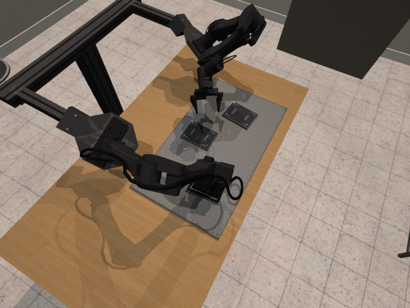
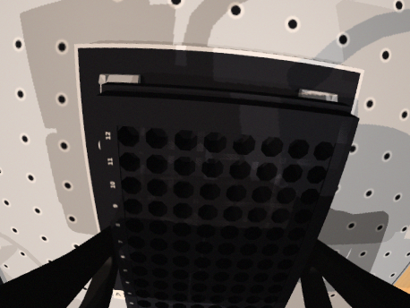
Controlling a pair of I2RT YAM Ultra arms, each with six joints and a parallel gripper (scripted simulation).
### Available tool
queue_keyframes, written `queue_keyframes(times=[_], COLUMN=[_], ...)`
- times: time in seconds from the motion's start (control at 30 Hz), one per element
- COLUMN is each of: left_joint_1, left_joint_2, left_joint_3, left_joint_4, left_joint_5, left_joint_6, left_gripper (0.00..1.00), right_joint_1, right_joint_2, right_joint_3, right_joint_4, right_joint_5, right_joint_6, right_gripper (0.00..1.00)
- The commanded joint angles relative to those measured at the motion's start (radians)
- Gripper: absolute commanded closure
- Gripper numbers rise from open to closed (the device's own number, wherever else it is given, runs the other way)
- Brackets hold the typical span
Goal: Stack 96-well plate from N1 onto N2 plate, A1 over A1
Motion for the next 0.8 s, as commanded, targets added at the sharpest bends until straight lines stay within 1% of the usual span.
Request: queue_keyframes(times=[0.0,0.07,0.13,0.6,0.77], left_joint_1=[-0.005,-0.005,-0.005,-0.005,-0.005], left_joint_2=[0.018,0.018,0.018,0.018,0.018], left_joint_3=[-0.014,-0.014,-0.014,-0.014,-0.014], left_joint_4=[0.018,0.018,0.018,0.018,0.018], left_joint_5=[0.022,0.022,0.022,0.022,0.022], left_joint_6=[0.010,0.010,0.010,0.010,0.010], left_gripper=[0.00,0.00,0.00,0.00,0.00], right_joint_1=[-0.016,-0.002,0.009,0.006,0.023], right_joint_2=[0.041,0.020,0.003,0.004,-0.021], right_joint_3=[-0.020,0.020,0.033,0.024,0.022], right_joint_4=[0.052,0.007,-0.040,-0.030,-0.062], right_joint_5=[-0.003,0.005,0.013,0.005,0.018], right_joint_6=[-0.019,-0.005,0.010,0.004,0.022], right_gripper=[0.20,0.20,0.20,0.20,0.20])
